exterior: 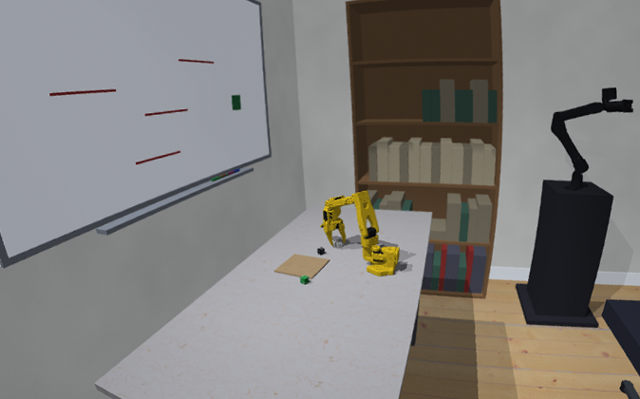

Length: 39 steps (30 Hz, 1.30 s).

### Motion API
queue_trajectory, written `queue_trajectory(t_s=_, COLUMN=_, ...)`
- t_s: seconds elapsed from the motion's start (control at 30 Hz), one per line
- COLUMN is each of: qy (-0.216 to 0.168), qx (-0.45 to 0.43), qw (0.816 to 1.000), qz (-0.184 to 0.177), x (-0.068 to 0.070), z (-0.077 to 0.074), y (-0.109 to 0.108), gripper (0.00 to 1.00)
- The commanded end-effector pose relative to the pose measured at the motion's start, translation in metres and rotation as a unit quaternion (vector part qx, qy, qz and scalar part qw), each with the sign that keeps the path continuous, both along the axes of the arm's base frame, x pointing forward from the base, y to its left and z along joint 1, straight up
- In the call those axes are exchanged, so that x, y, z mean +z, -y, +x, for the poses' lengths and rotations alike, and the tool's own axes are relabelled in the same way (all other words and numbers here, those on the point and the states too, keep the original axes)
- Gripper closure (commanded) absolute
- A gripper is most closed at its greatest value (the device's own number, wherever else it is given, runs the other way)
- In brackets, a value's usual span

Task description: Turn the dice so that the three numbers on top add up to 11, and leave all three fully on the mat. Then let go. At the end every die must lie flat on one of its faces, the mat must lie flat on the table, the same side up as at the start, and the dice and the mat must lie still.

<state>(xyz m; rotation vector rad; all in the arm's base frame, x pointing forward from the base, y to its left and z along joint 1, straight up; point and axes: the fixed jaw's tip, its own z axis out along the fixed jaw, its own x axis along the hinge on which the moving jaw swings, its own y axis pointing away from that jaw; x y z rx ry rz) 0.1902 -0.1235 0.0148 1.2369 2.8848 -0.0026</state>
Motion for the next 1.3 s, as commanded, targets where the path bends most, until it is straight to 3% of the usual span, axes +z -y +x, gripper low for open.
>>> queue_trajectory(t_s=0.0, qy=0.014, qx=-0.009, qw=1.0, qz=-0.009, x=0.0022, z=0.0024, y=0.004, gripper=0.72)
queue_trajectory(t_s=0.8, qy=0.013, qx=-0.009, qw=1.0, qz=-0.009, x=0.0017, z=0.0007, y=0.0056, gripper=0.76)
queue_trajectory(t_s=1.27, qy=0.013, qx=-0.009, qw=1.0, qz=-0.009, x=0.0017, z=-0.0038, y=0.0099, gripper=0.86)
